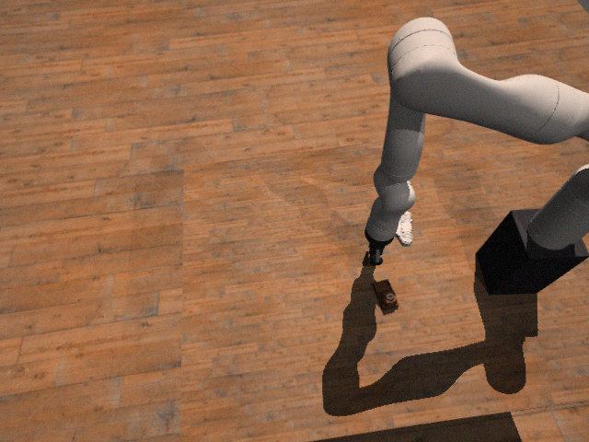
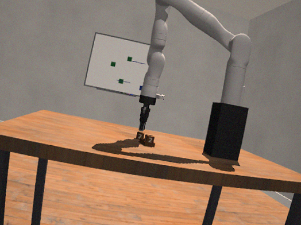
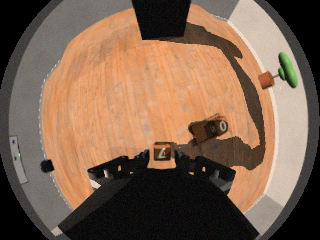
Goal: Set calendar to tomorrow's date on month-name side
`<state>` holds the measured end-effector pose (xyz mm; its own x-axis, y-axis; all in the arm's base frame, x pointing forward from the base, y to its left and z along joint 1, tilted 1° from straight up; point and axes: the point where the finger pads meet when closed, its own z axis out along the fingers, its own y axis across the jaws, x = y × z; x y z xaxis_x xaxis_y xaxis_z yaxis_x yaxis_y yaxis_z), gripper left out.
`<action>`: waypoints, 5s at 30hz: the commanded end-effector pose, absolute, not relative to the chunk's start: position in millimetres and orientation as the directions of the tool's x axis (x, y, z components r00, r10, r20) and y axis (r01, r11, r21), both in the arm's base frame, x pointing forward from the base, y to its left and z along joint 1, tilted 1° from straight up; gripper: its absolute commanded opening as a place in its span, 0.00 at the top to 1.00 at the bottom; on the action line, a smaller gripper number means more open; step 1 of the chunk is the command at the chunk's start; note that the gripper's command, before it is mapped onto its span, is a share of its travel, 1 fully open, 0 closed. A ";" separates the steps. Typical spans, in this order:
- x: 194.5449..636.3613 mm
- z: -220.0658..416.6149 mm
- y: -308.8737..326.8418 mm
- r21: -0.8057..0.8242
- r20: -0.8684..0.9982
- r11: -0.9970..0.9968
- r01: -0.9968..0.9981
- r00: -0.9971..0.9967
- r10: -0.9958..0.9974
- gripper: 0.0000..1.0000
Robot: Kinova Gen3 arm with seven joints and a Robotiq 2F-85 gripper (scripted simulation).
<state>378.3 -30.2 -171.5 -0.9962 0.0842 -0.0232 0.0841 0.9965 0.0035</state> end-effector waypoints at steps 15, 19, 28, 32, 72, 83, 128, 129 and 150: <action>379.1 -170.9 -30.3 0.004 -0.025 0.996 0.084 -0.996 0.084 0.52; 379.1 -170.9 -30.3 0.004 -0.025 0.996 0.084 -0.996 0.084 0.52; 379.1 -170.9 -30.3 0.004 -0.025 0.996 0.084 -0.996 0.084 0.52; 379.1 -170.9 -30.3 0.004 -0.025 0.996 0.084 -0.996 0.084 0.52; 377.9 -132.0 -30.0 0.004 -0.029 0.996 0.084 -0.996 0.085 0.52; 377.0 -134.9 -28.3 0.008 -0.057 0.996 0.086 -0.995 0.086 0.52; 374.9 -132.2 -29.9 0.004 -0.281 0.996 0.084 -0.956 0.082 0.52; 375.0 -132.1 -30.0 0.004 -0.281 0.996 0.084 -0.956 0.082 0.52; 374.9 -133.8 -28.8 0.008 -0.298 0.996 0.086 -0.951 0.084 0.52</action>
<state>376.8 -29.1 -132.6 -0.9506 0.0842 -0.2989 0.0859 0.9963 0.0075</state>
